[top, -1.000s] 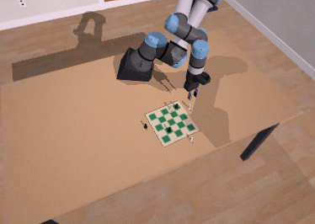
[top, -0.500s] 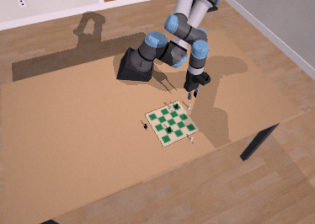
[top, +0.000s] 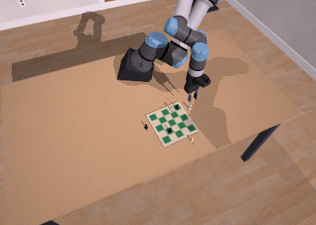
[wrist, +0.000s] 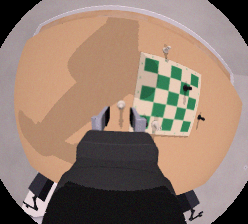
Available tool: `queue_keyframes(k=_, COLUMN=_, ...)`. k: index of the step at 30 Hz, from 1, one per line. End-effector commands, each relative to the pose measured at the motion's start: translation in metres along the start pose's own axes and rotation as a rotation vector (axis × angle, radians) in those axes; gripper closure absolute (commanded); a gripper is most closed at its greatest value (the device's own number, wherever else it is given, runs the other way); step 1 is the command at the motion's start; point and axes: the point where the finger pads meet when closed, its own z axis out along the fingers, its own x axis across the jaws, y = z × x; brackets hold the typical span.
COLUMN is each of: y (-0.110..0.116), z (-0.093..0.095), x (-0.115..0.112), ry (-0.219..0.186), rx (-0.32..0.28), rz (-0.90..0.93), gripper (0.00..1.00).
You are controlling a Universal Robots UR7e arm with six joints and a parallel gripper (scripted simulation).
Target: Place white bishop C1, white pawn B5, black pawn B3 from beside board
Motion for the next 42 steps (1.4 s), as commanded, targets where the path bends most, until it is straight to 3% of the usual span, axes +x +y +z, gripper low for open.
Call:
queue_keyframes(k=1, y=0.0, z=0.006, x=0.0, ry=0.001, rx=0.001, rz=0.0, gripper=0.27)
queue_keyframes(k=23, y=0.0, z=0.033, x=0.001, ry=0.001, rx=0.001, rz=0.0, gripper=0.27)
queue_keyframes(k=42, y=0.0, z=0.037, x=0.001, ry=0.001, rx=0.001, rz=0.0, gripper=0.27)
